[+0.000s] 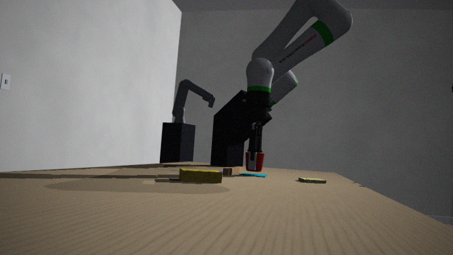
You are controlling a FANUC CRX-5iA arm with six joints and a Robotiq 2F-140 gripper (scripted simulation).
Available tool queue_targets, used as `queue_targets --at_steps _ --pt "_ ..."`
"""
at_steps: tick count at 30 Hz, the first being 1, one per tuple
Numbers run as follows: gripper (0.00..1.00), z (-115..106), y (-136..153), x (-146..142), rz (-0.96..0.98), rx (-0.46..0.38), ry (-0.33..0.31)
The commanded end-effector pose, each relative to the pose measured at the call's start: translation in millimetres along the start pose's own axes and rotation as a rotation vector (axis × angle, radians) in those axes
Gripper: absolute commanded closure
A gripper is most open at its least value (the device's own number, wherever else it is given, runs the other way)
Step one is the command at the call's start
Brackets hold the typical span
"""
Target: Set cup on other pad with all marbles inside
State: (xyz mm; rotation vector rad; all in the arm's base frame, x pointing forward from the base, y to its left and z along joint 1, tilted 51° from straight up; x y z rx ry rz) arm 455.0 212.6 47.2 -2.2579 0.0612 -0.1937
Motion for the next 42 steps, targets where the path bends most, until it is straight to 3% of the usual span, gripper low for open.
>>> queue_targets --at_steps 1,42 --pt "0.51 2.6 0.1 0.2 0.0 0.0 0.001" --pt "0.51 12.0 -1.4 -0.2 0.0 0.0 0.001"
Point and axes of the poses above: the point where the finger pads meet when closed, its own z axis out along the fingers, its own x axis across the jaws, y = z × x, the point moved 9 cm from there along -z, back along the fingers, and after that the axes turned 9 degrees about z, right-handed, at the moved point
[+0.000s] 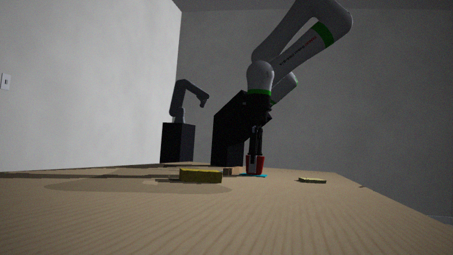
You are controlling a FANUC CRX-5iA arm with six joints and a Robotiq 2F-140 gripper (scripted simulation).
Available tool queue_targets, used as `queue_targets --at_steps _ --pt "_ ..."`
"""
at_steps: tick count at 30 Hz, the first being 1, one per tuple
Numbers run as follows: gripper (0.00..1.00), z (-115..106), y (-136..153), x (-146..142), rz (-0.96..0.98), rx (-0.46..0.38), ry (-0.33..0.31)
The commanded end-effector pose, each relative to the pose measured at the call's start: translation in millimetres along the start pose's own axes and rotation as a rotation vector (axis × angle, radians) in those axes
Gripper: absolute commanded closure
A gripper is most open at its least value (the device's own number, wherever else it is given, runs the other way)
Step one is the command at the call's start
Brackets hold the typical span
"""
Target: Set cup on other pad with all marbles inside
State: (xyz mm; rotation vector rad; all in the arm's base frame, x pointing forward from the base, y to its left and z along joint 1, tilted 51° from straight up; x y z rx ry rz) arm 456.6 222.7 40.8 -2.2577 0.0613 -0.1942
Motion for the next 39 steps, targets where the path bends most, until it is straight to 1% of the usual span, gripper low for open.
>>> queue_targets --at_steps 1,8,9,39 --pt "0.51 -0.1 0.1 0.1 0.0 0.0 0.0" --pt "0.51 -0.1 0.1 0.1 0.0 0.0 0.0" --pt "0.41 -0.1 0.1 0.1 0.0 0.0 0.0" --pt "0.41 -0.1 0.1 0.1 0.0 0.0 0.0"
Point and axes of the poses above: the point where the finger pads meet when closed, its own z axis out along the fingers, its own x axis across the jaws, y = z × x, the point moved 9 cm from there along -z, back along the fingers, and after that the axes turned 9 degrees about z, right-handed, at the moved point
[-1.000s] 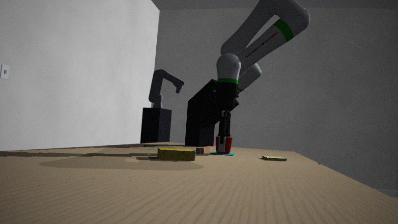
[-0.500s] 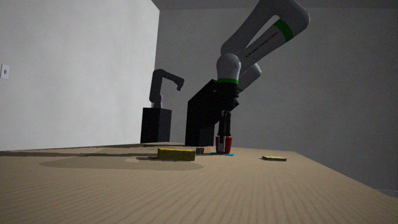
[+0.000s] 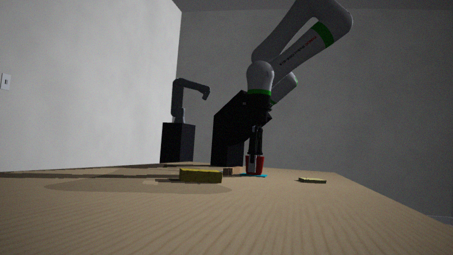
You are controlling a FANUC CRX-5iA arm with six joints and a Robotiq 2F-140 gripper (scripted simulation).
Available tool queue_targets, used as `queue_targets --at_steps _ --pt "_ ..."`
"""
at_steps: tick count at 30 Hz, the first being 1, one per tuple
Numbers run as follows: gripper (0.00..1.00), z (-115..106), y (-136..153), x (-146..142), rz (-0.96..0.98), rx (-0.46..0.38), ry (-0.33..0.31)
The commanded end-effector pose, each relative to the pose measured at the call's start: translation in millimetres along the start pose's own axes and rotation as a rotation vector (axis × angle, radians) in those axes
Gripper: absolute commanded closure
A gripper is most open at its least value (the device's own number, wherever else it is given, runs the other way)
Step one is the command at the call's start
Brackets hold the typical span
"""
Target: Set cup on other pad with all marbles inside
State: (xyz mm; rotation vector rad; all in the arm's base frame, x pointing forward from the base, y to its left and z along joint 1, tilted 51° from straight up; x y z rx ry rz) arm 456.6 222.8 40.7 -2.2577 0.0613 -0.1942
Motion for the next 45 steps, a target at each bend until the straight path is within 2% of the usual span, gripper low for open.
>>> queue_targets --at_steps 1,17,32,45 --pt "0.41 -0.2 0.1 0.1 0.0 0.0 0.0" --pt "0.41 -10.5 0.1 0.1 0.0 0.0 0.0" --pt "0.41 -59.5 0.1 0.1 0.0 0.0 0.0" --pt "0.41 -87.4 0.1 0.1 0.0 0.0 0.0"
Point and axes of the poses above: the point where the finger pads meet when closed, its own z axis out along the fingers, its own x axis across the jaws, y = z × x, the point moved 9 cm from there along -z, back along the fingers, and after that the axes turned 9 degrees about z, right-handed, at the moved point
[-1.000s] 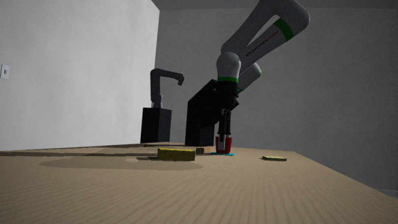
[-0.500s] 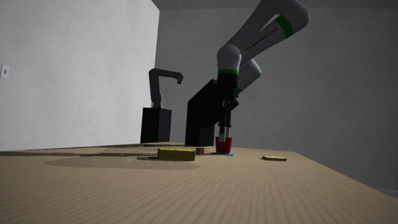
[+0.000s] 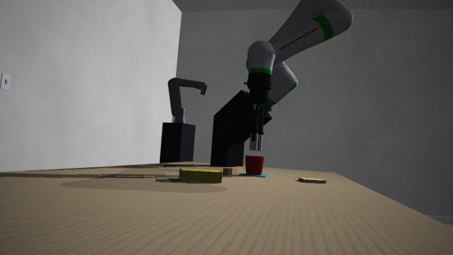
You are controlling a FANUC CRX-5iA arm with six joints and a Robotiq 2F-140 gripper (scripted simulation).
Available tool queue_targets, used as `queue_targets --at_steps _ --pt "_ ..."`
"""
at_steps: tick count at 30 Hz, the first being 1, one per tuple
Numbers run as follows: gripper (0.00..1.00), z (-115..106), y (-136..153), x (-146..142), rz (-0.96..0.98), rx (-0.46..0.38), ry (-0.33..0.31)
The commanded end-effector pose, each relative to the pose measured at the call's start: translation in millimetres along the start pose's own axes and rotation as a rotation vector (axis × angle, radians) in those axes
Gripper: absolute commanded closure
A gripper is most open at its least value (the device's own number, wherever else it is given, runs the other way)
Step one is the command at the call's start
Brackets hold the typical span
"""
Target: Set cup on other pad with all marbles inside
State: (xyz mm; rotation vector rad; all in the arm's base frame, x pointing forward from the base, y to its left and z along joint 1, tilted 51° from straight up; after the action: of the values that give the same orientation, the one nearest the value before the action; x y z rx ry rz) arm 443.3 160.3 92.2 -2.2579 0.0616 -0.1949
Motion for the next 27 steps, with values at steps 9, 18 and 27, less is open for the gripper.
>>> queue_targets --at_steps 9,18,27 --pt "0.41 -9.1 0.0 0.2 0.0 0.0 0.0" --pt "0.41 -9.1 0.0 0.2 0.0 0.0 0.0" --pt "0.41 -9.1 0.0 0.2 0.0 0.0 0.0"
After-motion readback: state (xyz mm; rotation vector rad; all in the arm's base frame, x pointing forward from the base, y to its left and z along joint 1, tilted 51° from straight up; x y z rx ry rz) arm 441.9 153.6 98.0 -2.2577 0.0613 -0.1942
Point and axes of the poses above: the point where the finger pads meet when closed, its own z axis out along the fingers, its own x axis across the jaws, y = z × x, the point moved 9 cm from there along -z, back along the fingers, and after that the axes turned 9 degrees about z, right-handed, at the moved point
